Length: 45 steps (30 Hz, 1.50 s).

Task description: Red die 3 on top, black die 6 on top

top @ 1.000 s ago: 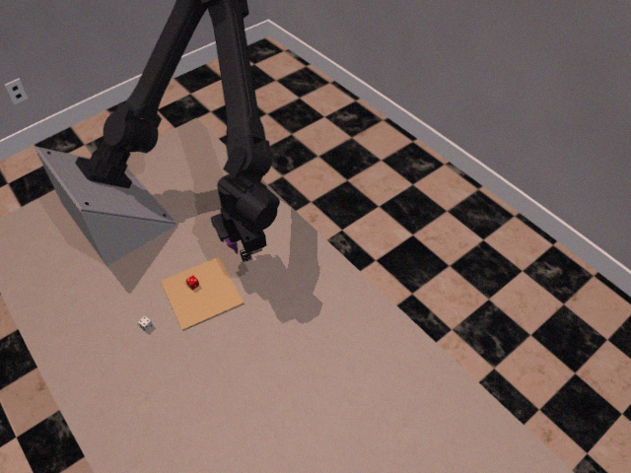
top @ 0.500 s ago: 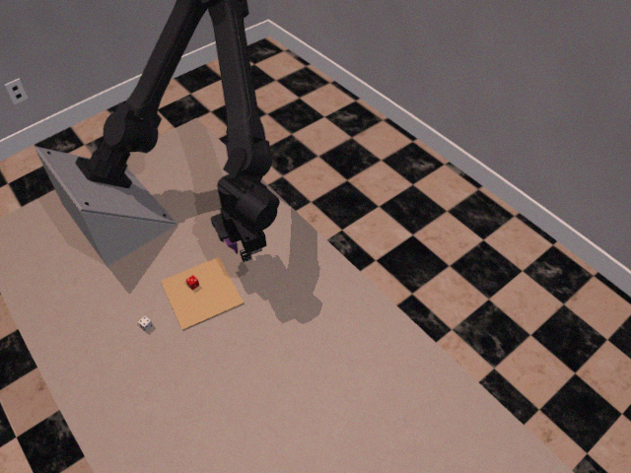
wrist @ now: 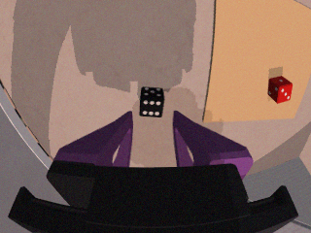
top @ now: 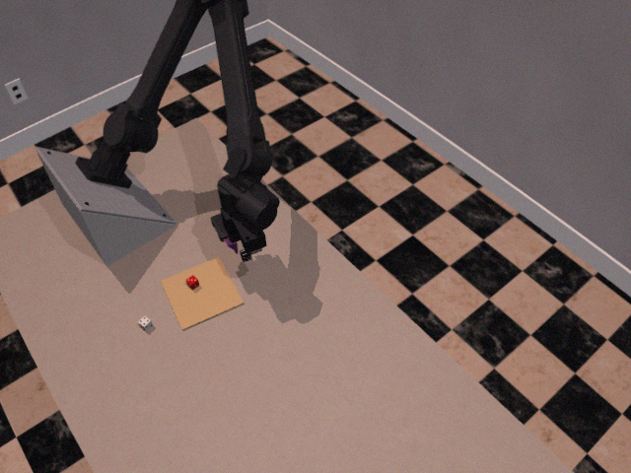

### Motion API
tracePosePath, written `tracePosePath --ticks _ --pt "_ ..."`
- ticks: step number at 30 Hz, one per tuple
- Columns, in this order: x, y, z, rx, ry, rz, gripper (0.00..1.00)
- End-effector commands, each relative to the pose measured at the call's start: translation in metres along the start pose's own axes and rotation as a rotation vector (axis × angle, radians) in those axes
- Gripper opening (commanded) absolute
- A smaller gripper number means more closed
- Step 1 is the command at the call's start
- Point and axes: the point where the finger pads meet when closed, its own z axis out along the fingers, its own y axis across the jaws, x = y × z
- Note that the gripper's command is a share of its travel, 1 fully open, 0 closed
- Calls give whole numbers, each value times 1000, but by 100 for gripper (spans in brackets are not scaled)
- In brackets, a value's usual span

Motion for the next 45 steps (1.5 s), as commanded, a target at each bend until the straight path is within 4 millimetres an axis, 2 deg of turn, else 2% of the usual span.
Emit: tracePosePath --ticks 1,21,28,33,36,38,45 --pt "-16 4 -6 -6 -32 -20 35" --pt "-16 4 -5 -6 -32 -19 35" --pt "-2 0 9 4 -1 -2 35" --pt "-2 -1 16 4 -1 -2 35" --pt "-7 -5 12 0 -17 15 35" --pt "-2 -1 21 4 -1 -2 35" --pt "-5 -3 26 2 -10 7 35"
